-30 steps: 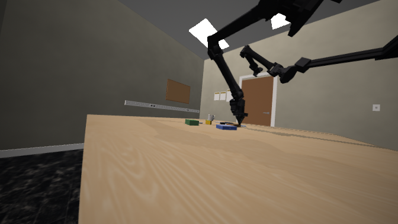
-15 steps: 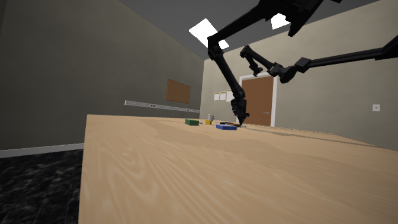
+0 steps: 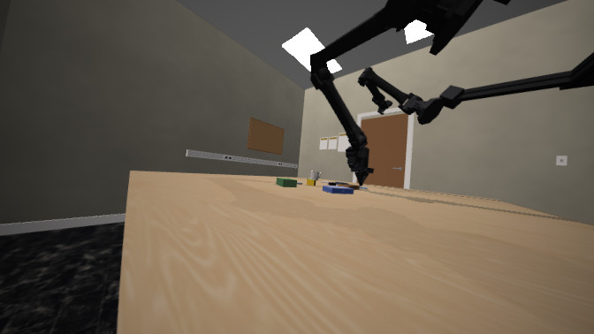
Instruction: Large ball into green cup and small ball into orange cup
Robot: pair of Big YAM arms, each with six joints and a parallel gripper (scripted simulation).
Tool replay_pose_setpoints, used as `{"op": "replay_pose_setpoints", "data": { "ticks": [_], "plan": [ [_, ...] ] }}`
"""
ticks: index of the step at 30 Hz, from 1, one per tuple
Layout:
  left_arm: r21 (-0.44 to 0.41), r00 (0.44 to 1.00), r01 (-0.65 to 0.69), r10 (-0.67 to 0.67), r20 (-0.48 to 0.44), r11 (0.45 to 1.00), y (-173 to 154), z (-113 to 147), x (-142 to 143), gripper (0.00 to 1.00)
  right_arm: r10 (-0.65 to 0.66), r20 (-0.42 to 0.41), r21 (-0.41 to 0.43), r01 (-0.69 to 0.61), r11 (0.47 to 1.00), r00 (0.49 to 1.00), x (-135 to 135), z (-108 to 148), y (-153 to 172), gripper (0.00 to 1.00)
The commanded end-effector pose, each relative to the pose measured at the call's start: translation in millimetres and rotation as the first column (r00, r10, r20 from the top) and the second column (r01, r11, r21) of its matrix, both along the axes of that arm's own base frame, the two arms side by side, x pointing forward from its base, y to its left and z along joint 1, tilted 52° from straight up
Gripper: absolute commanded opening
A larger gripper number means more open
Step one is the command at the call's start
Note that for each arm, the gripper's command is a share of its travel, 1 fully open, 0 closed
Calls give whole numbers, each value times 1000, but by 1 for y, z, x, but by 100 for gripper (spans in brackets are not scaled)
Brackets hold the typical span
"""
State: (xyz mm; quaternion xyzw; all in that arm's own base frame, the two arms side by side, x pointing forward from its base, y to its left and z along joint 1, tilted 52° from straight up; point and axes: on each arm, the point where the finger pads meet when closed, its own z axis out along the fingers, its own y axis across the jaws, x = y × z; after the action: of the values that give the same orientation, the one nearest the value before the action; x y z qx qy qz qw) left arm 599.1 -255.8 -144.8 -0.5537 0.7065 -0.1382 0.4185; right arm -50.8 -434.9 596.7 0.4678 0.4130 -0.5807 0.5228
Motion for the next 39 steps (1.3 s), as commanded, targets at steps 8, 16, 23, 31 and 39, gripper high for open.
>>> {"op": "replay_pose_setpoints", "data": {
  "ticks": [8, 16, 23, 31, 39],
  "plan": [
    [-9, 1000, 11, -11, 5, 1000, -16, 20, -20, 0, -23, -14, -44, 22, 999, 1000, -7, 29, 11, 100],
    [-10, 1000, -12, 12, 6, 1000, -8, 32, -29, 0, -23, -14, -44, 22, 999, 1000, -7, 29, 11, 100],
    [-11, 1000, 12, -12, 6, 1000, -24, 37, -41, 0, -23, -14, -44, 22, 999, 1000, -7, 29, 11, 100],
    [-12, 1000, -14, 14, 5, 1000, -11, 35, -35, 0, -23, -14, -44, 22, 999, 1000, -7, 29, 11, 100],
    [-12, 1000, -14, 14, 5, 1000, -11, 35, -35, 0, -23, -14, -44, 22, 999, 1000, -7, 29, 11, 100]
  ]
}}
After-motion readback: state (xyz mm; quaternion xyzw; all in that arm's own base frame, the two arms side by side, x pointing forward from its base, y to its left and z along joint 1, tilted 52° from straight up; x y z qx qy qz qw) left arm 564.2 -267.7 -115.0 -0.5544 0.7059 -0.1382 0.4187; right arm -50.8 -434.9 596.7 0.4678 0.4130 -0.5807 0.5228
